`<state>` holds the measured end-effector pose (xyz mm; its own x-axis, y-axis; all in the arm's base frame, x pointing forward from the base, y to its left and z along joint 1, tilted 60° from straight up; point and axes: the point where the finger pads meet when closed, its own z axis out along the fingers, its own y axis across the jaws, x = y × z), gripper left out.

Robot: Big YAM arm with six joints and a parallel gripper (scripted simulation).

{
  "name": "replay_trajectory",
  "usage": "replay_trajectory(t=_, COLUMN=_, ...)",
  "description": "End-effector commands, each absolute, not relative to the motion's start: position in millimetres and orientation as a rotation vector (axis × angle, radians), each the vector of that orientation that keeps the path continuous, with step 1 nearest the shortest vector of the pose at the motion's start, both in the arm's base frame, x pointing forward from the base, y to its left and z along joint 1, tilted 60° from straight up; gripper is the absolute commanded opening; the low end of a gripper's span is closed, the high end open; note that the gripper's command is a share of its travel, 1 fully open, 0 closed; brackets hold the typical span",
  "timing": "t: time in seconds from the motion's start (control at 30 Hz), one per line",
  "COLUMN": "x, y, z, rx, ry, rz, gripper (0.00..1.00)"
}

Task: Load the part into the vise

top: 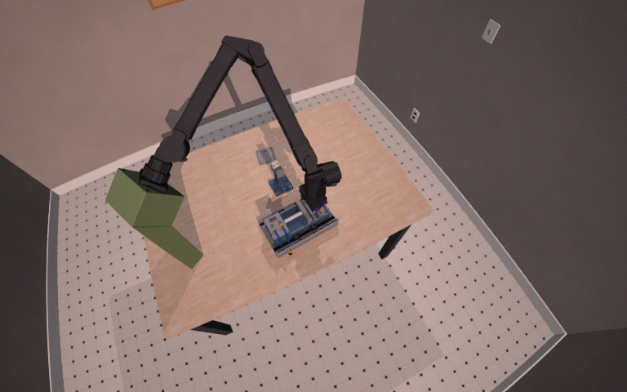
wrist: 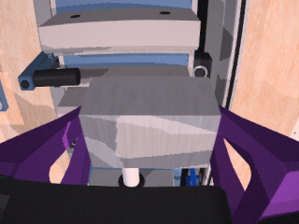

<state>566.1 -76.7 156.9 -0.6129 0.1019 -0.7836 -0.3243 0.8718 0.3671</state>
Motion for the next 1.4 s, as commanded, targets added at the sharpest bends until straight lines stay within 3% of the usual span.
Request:
replay_trajectory(t=0.0, x=574, y=-69, z=161, rx=-0.172, ry=2.138, rz=0.611, gripper=0.00)
replay_trajectory(t=1.37, x=583, y=-64, z=153, rx=-0.170, ry=2.142, rz=0.613, gripper=0.00)
